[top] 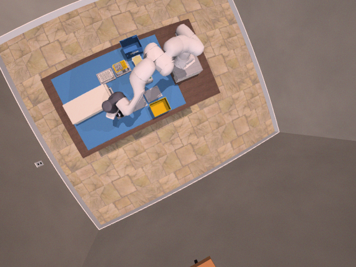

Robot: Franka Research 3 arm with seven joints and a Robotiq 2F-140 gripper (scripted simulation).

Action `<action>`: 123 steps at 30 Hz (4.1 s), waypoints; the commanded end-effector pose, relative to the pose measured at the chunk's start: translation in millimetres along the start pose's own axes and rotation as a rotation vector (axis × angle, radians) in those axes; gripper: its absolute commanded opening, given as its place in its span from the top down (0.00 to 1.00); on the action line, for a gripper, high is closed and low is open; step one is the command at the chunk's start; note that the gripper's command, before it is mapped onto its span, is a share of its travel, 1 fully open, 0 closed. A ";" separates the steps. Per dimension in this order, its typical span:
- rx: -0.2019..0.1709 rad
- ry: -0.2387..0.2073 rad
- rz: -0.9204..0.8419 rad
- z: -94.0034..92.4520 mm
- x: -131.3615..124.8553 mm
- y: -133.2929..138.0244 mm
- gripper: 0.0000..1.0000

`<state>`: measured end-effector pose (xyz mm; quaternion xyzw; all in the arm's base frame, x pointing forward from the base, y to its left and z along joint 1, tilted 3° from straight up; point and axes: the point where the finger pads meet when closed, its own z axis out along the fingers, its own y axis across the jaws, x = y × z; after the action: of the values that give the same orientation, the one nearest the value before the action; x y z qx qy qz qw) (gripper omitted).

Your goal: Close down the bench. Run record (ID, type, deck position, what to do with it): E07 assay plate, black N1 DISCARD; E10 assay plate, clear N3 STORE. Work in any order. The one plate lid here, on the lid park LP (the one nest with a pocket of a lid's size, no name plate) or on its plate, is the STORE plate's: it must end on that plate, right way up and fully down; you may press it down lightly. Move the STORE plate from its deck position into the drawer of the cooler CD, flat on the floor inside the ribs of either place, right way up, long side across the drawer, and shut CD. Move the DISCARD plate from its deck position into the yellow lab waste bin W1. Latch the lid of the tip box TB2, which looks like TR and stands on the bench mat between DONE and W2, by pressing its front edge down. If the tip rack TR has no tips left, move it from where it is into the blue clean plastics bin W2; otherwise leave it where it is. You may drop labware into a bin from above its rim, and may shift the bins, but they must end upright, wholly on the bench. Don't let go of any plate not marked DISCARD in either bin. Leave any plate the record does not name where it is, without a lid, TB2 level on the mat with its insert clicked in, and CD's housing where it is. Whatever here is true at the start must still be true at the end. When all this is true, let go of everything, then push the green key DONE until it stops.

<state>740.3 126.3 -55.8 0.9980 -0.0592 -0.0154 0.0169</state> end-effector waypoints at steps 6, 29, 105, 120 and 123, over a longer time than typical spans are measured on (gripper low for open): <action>-0.005 -0.005 -0.002 -9.7 -2.2 0.3 1.00; -0.005 -0.005 -0.002 -37.7 -2.0 0.2 1.00; -0.005 -0.005 -0.029 -76.0 -74.9 -25.3 1.00; -0.005 -0.005 -0.029 -76.1 -107.7 -36.6 1.00; -0.005 -0.005 -0.029 -76.1 -115.2 -39.2 1.00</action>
<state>635.1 177.0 20.5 0.9988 -0.0374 -0.0245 0.0202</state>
